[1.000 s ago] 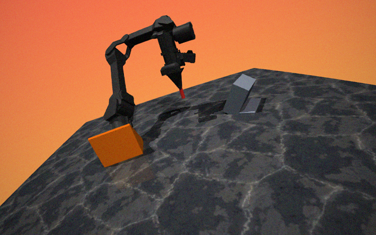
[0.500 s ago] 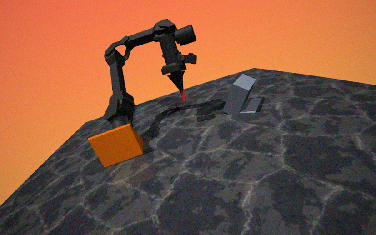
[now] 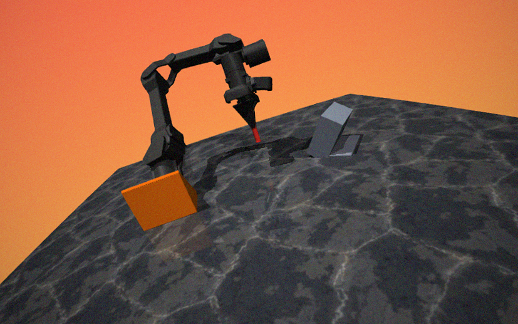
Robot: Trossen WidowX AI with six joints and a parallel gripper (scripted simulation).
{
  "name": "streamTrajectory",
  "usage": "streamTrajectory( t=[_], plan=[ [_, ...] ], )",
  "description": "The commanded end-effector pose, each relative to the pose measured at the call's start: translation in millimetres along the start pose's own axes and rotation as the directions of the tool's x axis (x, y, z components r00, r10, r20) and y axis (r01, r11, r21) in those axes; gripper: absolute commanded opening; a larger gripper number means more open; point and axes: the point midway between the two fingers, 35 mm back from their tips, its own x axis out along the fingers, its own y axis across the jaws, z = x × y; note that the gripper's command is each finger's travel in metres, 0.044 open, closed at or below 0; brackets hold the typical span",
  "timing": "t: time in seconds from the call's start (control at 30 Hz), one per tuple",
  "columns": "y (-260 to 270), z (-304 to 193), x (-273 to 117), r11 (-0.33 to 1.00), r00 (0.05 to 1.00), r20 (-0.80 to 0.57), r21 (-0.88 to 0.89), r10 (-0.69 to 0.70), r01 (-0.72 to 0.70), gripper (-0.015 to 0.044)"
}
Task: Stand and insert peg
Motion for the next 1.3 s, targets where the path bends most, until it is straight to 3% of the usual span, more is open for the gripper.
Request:
streamTrajectory(
  t=[0.0, 1.27],
  plan=[
    [-0.4, 1.3, 0.3, 1.000, 0.999, 0.026, -0.001, -0.030, 0.030, 0.0000],
    [7.6, 29.5, 4.8, 0.967, 0.911, 0.325, 0.045, -0.253, 0.252, 0.0000]
  ],
)
